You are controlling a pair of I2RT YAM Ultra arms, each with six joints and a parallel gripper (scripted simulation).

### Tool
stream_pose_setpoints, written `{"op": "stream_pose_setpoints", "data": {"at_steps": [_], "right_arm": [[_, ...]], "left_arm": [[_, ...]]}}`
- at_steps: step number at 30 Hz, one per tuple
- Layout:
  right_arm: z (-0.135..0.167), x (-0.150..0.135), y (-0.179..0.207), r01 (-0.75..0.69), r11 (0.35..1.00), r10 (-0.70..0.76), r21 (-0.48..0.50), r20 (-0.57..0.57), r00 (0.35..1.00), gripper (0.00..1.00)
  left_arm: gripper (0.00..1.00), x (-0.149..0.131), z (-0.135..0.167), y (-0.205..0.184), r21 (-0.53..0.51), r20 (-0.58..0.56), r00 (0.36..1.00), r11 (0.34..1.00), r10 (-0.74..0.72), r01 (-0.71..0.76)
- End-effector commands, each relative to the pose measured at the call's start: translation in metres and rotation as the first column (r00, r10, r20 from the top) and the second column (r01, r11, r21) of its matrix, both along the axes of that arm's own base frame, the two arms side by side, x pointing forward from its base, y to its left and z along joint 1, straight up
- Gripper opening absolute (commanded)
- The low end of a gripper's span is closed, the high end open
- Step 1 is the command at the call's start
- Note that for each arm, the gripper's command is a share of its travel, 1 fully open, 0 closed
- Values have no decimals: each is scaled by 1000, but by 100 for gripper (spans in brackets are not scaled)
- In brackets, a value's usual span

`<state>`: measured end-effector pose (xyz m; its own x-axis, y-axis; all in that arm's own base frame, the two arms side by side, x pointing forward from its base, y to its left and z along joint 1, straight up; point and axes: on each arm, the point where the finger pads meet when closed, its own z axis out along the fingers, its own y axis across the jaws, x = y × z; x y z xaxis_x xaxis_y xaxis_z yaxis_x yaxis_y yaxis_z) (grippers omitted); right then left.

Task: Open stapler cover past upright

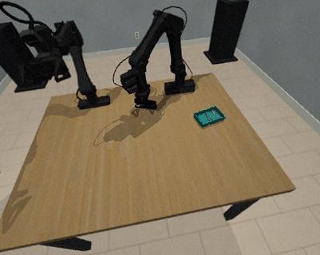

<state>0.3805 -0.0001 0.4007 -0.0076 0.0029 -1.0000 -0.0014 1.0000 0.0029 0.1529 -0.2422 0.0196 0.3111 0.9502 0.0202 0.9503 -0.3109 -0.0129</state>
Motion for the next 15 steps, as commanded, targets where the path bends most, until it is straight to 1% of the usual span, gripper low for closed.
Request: {"op": "stream_pose_setpoints", "data": {"at_steps": [1,5,9,12,15], "right_arm": [[11,0,1,1,1000,-1,-3,20,1000,100],[11,0,1,1,1000,-1,-3,20,1000,100],[11,0,1,1,1000,-1,-3,20,1000,100],[11,0,1,1,1000,-1,-3,20,1000,100],[11,0,1,1,1000,-1,-3,20,1000,100]], "left_arm": [[22,1,6,-2,-36,24,975,975,-220,221],[22,1,6,-2,-36,28,922,921,-386,387],[22,-1,6,-3,-42,27,864,863,-502,503],[22,-1,6,-3,-42,29,842,841,-539,540],[22,0,6,-2,-42,29,839,838,-543,543]]}}
